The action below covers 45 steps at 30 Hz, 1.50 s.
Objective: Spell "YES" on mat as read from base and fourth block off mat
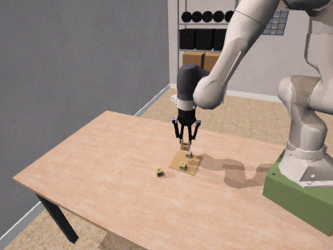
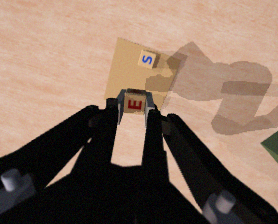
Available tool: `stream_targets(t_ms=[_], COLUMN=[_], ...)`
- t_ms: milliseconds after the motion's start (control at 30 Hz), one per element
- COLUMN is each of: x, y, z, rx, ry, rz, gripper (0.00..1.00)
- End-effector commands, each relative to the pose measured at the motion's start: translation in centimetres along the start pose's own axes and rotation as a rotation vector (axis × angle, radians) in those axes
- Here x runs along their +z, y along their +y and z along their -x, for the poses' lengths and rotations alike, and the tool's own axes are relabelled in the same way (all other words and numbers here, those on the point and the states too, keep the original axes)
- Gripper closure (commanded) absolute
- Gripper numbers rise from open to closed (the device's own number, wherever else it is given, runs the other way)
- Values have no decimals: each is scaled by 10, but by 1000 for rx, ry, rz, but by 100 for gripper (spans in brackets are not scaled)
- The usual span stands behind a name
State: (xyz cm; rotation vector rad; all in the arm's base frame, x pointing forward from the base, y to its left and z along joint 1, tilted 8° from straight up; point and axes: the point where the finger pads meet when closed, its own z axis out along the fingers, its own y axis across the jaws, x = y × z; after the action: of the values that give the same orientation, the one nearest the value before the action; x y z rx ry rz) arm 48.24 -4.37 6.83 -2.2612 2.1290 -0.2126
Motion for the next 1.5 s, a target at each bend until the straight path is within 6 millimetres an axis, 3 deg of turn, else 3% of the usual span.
stream_targets(t_ms=[0,133,733,1467], x=[0,0,5,86], y=[2,3,3,3], z=[-4,-12,-12,-12], rx=[109,181,181,181], ry=[-2,-2,-2,-2], rz=[2,2,2,2], gripper=[84,84,84,84])
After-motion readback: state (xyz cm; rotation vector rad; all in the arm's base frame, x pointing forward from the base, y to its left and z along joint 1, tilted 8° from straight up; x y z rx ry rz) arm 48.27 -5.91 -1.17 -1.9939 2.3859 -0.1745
